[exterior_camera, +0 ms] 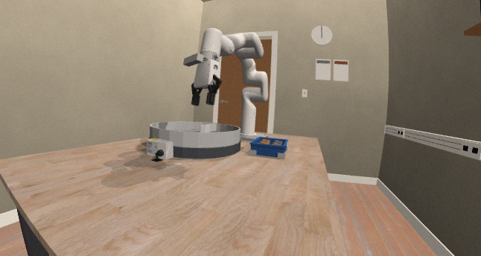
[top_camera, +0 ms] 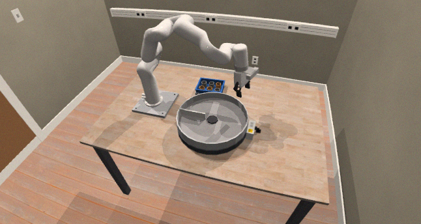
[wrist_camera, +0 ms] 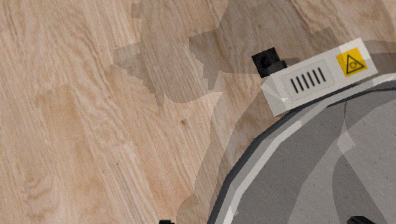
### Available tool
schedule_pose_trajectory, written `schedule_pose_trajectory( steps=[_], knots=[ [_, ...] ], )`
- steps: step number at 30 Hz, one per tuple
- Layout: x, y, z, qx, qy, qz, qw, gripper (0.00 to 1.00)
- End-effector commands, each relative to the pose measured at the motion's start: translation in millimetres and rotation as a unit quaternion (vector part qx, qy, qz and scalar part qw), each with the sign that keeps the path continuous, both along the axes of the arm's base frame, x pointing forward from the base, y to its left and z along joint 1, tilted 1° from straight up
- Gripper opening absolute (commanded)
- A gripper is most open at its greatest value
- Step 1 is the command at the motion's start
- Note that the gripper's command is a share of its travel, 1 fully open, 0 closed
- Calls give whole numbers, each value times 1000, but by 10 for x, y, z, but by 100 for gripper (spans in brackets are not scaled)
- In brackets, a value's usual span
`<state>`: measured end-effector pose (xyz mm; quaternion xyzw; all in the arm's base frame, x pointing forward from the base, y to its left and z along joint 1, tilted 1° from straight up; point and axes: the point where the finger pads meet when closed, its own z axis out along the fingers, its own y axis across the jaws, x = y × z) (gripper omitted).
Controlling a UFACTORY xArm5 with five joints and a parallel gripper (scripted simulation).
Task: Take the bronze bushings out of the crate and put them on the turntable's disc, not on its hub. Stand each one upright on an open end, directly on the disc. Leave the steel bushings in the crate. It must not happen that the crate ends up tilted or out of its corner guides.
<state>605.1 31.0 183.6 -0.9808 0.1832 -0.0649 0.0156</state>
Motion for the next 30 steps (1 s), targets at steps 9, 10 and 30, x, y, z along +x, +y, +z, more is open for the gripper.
schedule_pose_trajectory(
  steps=[9, 10, 30],
  knots=[
    [9, 0, 19, 0, -2, 0, 1000, 100],
    [9, 0, 19, 0, -2, 0, 1000, 100],
    [-1070, -549, 404, 3, 28, -82, 996, 100]
  ],
)
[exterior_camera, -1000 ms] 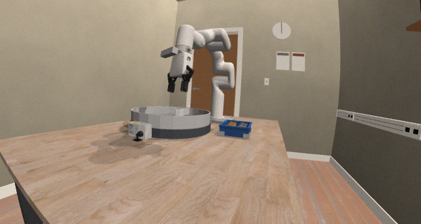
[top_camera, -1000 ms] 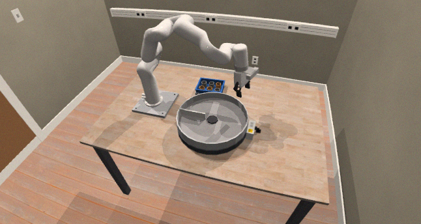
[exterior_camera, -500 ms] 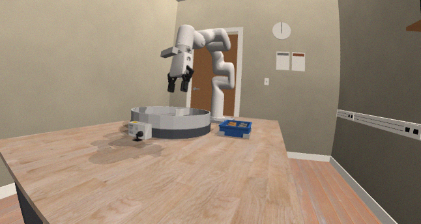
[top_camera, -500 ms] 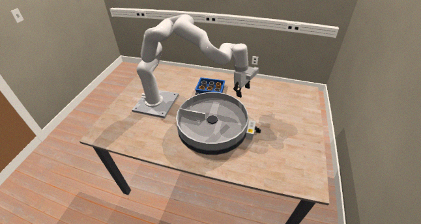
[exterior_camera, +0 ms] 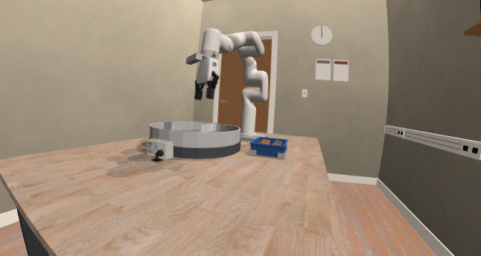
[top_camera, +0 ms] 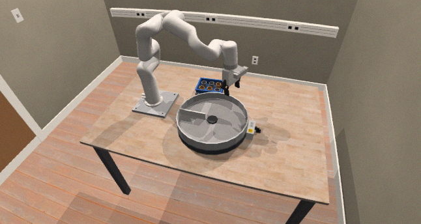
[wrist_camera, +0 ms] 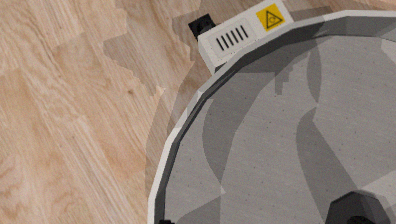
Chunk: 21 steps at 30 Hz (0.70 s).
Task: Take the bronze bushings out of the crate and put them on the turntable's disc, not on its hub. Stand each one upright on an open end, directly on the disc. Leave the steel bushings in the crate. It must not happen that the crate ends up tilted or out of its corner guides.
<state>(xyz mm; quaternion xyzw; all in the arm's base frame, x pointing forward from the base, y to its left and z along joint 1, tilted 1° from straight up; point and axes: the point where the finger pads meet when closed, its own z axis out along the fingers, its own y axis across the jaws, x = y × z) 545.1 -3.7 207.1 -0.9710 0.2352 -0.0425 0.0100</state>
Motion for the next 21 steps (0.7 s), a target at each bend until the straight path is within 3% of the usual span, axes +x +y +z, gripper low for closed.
schedule_pose_trajectory(
  steps=[1, 2, 4, 5, 7, 8, 10, 11, 13, 14, 15, 16, 17, 18, 21],
  knots=[
    [-470, -203, 169, 1, 5, -29, 1000, 100],
    [-715, -287, 202, 2, 12, -48, 999, 100],
    [-715, -287, 202, 2, 12, -48, 999, 100],
    [-993, -372, 226, 3, 19, -67, 998, 100],
    [-1013, -379, 230, 3, 19, -67, 998, 100],
    [-1261, -441, 231, 3, 25, -85, 996, 100],
    [-1279, -446, 233, 3, 25, -85, 996, 100],
    [-1523, -498, 221, 4, 31, -101, 994, 100],
    [-1523, -498, 221, 4, 31, -101, 994, 100],
    [-1737, -535, 198, 5, 36, -116, 993, 100],
    [-1737, -535, 198, 5, 36, -116, 993, 100],
    [-1912, -561, 171, 6, 41, -128, 991, 100],
    [-1912, -561, 171, 6, 41, -128, 991, 100],
    [-2045, -578, 145, 6, 44, -137, 990, 100],
    [-2045, -578, 145, 6, 44, -137, 990, 100]
  ],
)
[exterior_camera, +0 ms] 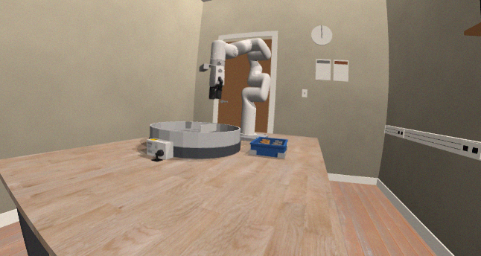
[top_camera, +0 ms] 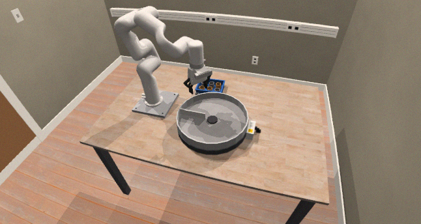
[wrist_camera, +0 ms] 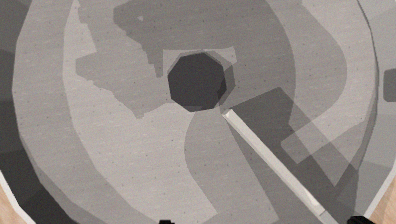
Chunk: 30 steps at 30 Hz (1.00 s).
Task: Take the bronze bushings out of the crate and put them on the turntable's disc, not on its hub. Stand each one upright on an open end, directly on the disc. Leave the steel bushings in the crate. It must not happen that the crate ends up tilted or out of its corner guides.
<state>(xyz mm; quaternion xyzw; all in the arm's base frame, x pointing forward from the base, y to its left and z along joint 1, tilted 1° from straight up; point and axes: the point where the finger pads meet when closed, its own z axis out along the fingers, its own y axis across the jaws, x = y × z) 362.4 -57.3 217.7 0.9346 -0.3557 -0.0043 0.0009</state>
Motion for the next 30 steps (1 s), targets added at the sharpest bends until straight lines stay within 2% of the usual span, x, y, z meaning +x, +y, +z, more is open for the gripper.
schedule_pose_trajectory(
  steps=[1, 3, 21, 22, 30],
  knots=[
    [-308, -51, 18, 0, -1, -18, 1000, 100],
    [-382, -59, 0, 0, 1, -23, 1000, 100],
    [-385, -59, -1, 0, 1, -23, 1000, 100],
    [-385, -59, -1, 0, 1, -23, 1000, 13],
    [-385, -59, -1, 0, 1, -23, 1000, 13]
  ],
)
